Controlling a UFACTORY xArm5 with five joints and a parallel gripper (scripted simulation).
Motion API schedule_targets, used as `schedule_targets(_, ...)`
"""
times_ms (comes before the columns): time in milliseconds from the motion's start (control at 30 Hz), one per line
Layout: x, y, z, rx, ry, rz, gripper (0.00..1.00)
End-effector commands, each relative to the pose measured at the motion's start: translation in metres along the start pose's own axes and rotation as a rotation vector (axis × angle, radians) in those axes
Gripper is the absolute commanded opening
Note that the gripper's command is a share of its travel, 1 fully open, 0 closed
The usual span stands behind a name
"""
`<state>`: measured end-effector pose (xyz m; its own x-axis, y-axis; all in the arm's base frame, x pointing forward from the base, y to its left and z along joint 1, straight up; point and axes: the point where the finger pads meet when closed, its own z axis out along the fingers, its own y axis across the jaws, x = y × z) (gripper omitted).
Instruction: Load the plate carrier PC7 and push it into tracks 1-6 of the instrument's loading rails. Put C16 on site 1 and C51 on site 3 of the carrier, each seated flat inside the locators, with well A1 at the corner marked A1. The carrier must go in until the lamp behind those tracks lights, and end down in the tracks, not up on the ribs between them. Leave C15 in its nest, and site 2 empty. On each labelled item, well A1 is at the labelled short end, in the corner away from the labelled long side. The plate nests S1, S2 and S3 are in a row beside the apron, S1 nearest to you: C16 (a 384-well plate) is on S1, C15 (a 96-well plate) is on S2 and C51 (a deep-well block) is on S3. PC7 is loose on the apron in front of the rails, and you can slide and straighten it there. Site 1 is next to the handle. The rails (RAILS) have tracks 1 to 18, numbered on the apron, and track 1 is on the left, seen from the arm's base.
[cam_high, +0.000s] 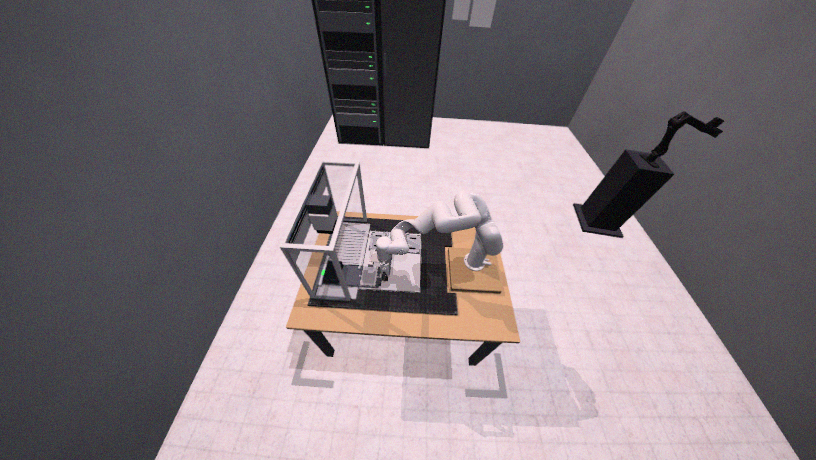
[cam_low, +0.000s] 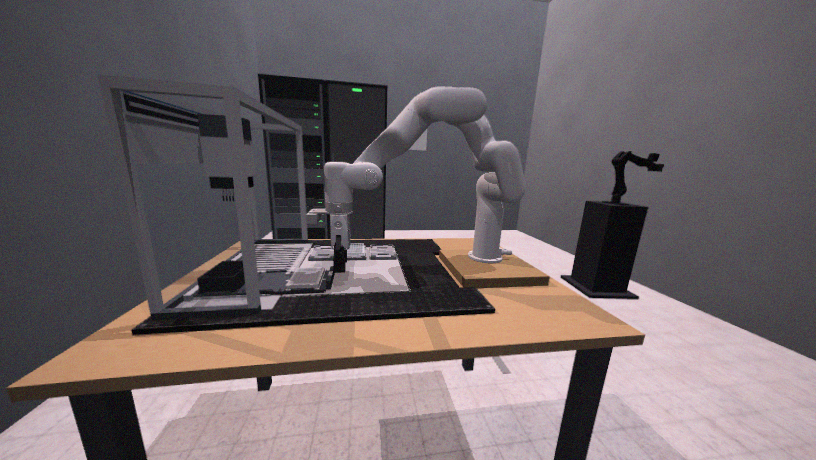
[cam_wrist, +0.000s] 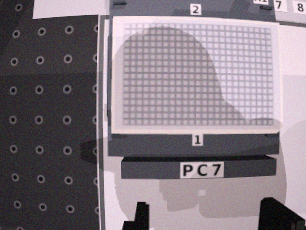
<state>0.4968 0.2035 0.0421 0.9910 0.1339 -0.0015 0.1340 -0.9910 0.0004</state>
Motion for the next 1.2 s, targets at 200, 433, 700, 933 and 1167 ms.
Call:
schedule_targets(200, 0.001, 0.0, -0.017, -0.001, 0.004, 0.0, 0.81)
schedule_targets(433, 0.001, 0.0, -0.027, -0.001, 0.004, 0.0, 0.81)
schedule_targets(700, 0.001, 0.0, -0.039, -0.001, 0.004, 0.0, 0.81)
schedule_targets(933, 0.001, 0.0, -0.05, -0.001, 0.004, 0.0, 0.81)
schedule_targets(1167, 0.001, 0.0, -0.059, -0.001, 0.004, 0.0, 0.81)
